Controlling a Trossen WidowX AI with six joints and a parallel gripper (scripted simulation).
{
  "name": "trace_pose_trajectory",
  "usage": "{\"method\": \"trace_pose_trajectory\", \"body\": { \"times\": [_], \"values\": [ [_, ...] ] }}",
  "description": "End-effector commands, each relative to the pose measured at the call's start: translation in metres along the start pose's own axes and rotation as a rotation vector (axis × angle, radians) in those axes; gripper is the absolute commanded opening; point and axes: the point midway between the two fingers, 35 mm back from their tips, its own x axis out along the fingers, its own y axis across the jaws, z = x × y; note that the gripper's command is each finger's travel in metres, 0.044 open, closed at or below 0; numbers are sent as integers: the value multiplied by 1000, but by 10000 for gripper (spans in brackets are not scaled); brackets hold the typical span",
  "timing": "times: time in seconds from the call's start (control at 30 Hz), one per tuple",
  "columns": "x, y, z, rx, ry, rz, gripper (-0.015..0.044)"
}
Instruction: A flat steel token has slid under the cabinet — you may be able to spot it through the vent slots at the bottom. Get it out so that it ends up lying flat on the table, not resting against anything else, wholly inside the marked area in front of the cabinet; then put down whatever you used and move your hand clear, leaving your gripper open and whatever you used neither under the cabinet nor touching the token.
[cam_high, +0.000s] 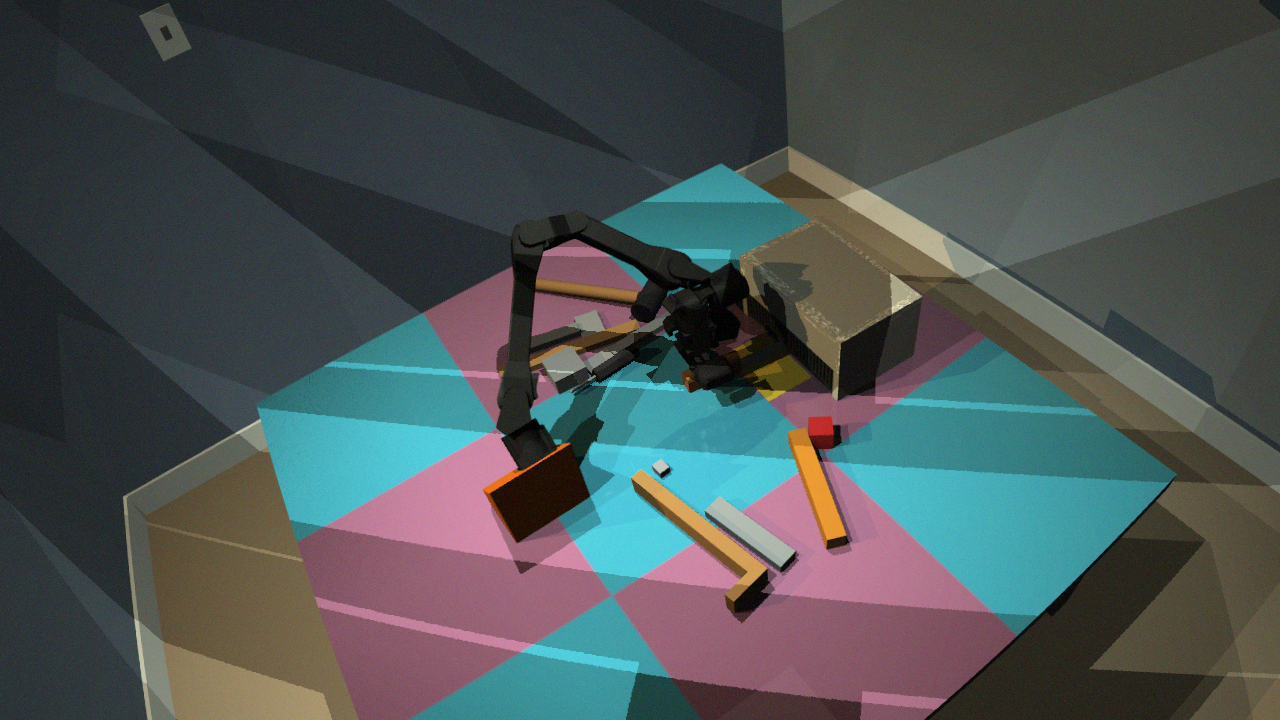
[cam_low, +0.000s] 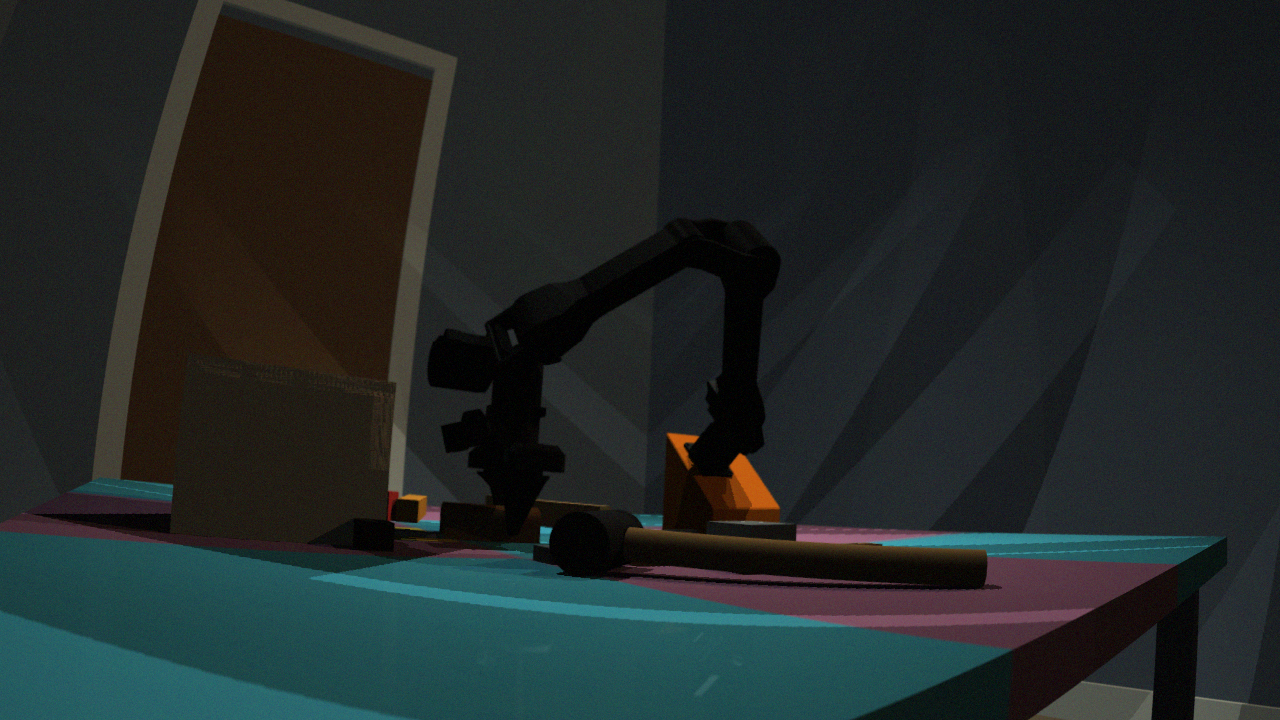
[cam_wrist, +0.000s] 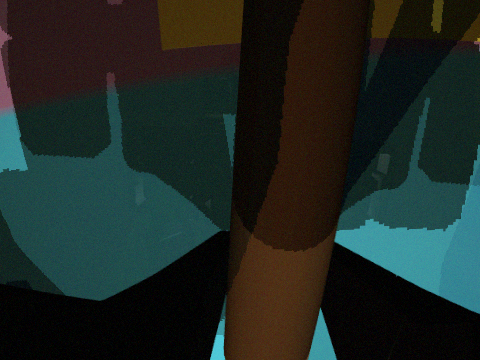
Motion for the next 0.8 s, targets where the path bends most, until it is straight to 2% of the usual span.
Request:
{"method": "trace_pose_trajectory", "body": {
  "times": [0.0,0.77],
  "values": [
    [1,0,-6,5,3,0,0],
    [1,0,-29,6,4,0,0]
  ]
}}
